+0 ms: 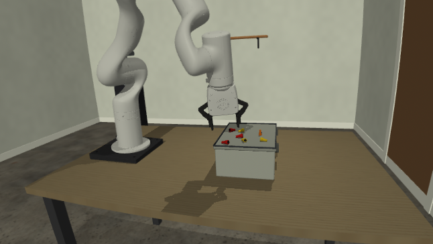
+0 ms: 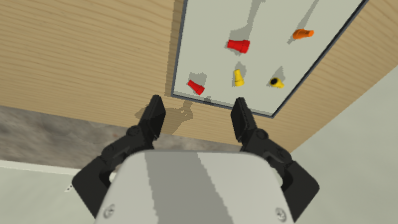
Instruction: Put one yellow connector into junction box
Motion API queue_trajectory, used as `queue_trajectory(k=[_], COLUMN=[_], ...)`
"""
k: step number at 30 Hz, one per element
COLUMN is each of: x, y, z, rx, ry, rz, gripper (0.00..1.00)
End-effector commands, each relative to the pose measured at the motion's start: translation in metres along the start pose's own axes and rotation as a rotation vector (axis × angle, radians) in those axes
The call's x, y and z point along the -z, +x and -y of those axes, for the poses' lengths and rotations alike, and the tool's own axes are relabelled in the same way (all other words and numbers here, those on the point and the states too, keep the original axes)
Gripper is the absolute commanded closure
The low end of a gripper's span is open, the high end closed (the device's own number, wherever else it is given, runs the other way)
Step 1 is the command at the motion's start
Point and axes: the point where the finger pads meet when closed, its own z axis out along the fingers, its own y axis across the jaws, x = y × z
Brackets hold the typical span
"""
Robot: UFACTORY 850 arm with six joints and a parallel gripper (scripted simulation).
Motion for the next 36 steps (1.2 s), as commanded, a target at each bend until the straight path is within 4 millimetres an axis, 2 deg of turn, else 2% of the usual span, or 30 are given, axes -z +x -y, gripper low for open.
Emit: queue_trajectory(k=[1, 18, 36], x=[0.001, 0.006, 0.009], y=[-0.007, -0.026, -0.032], z=[-0.007, -0.033, -0.045], rx=[0.056, 0.205, 0.262], ry=[0.031, 0.078, 0.091], rz=[0.054, 0.185, 0.234], gripper=[0.00, 0.00, 0.00])
